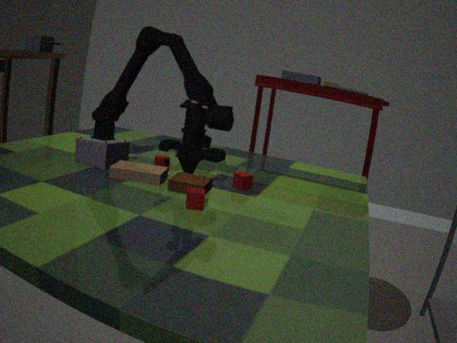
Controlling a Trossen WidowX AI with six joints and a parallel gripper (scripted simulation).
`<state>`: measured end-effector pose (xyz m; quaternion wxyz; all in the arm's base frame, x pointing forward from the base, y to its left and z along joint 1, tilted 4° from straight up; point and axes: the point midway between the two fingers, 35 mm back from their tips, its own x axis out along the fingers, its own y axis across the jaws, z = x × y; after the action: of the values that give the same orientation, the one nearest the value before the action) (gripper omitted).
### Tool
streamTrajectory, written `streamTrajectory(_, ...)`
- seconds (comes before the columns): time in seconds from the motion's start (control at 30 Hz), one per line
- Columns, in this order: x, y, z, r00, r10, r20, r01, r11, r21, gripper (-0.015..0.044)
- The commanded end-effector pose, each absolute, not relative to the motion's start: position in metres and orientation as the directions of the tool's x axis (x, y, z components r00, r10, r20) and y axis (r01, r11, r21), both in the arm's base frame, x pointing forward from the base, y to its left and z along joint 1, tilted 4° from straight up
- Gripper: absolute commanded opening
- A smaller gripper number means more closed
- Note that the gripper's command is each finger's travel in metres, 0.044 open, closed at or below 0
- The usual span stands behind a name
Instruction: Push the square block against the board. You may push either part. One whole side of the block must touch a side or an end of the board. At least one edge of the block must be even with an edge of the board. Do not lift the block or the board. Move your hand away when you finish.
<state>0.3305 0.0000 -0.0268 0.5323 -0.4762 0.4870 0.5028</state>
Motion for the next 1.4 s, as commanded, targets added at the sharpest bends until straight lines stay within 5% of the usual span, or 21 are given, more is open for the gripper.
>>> streamTrajectory(0.0, 0.331, 0.006, -0.026, 0.019, 0.069, -0.997, -0.999, 0.044, -0.016, 0.0)
streamTrajectory(0.73, 0.331, 0.042, -0.024, 0.019, 0.074, -0.997, -0.999, 0.044, -0.016, 0.0)
streamTrajectory(1.07, 0.331, 0.034, 0.031, 0.019, 0.073, -0.997, -0.999, 0.05, -0.016, 0.0)
streamTrajectory(1.37, 0.343, 0.02, 0.032, 0.021, 0.071, -0.997, -0.944, 0.331, 0.004, 0.0)
